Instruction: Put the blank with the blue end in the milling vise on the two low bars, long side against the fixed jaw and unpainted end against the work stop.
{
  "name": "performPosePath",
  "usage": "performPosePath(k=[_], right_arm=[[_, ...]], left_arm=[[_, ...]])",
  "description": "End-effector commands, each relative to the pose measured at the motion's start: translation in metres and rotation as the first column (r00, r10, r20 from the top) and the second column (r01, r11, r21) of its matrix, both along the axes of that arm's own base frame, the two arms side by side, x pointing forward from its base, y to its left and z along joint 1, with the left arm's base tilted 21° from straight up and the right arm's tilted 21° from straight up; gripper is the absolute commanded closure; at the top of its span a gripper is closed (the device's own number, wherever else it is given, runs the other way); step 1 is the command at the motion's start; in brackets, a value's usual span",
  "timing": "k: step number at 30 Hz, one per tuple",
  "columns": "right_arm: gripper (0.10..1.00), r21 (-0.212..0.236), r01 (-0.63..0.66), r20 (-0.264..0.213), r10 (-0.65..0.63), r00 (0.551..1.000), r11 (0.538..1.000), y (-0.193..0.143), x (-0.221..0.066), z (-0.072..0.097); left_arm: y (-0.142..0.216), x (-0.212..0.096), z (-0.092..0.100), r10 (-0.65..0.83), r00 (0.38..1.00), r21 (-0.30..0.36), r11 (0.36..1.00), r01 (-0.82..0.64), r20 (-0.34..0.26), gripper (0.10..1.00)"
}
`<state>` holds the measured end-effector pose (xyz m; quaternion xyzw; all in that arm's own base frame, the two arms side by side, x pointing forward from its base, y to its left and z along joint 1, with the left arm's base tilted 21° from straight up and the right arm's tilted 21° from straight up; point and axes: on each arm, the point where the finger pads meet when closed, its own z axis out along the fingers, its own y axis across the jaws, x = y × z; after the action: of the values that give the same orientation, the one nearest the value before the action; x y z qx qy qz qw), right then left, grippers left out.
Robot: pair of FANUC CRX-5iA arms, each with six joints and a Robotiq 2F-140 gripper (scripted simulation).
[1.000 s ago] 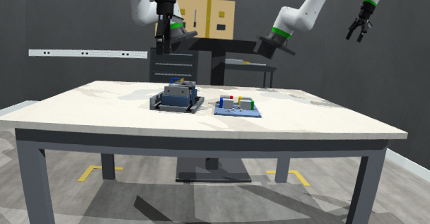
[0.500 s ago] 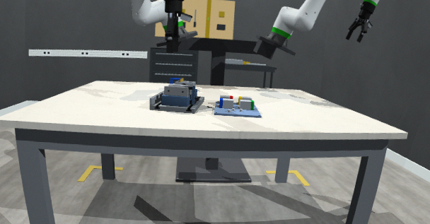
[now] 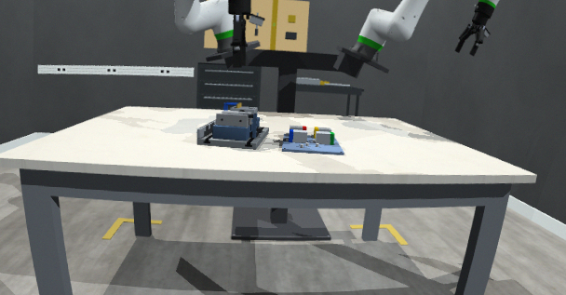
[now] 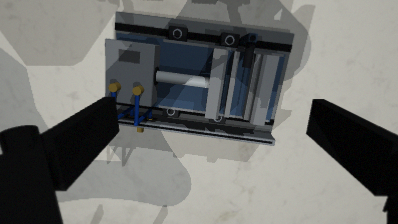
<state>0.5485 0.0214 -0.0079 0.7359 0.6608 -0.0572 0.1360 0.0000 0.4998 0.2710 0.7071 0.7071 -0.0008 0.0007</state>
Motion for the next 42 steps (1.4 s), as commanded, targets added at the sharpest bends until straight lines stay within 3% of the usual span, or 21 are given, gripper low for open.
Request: performPosePath(k=[1,10,11,27,28,42], right_arm=[[0.098,-0.031,0.024,0.035,-0.023,0.999,0.999,0.011,0.0,0.0],[0.098,-0.05,0.039,0.056,-0.037,0.998,0.998,0.034,0.0,-0.003],[0.098,0.011,-0.012,-0.012,0.012,1.0,1.0,0.036,0.0,-0.003],[0.098,-0.05,0.039,0.056,-0.037,0.998,0.998,0.081,0.0,-0.007],[0.098,0.03,-0.033,-0.036,0.034,0.999,0.999,0.083,0.0,-0.007],[0.098,-0.05,0.039,0.056,-0.037,0.998,0.998,0.125,-0.001,-0.011]], left_arm=[[0.0,0.0,0.001,0.0,1.0,0.002,1.0,0.0,0.0,0.098],[0.0,0.0,0.001,0.0,1.0,0.002,1.0,0.0,0.0,0.098],[0.0,0.0,0.001,0.0,1.0,0.002,1.0,0.0,0.0,0.098],[0.0,0.0,0.001,0.0,1.0,0.002,1.0,0.0,0.0,0.098],[0.0,0.0,0.001,0.0,1.0,0.002,1.0,0.0,0.0,0.098],[0.0,0.0,0.001,0.0,1.0,0.002,1.0,0.0,0.0,0.098]])
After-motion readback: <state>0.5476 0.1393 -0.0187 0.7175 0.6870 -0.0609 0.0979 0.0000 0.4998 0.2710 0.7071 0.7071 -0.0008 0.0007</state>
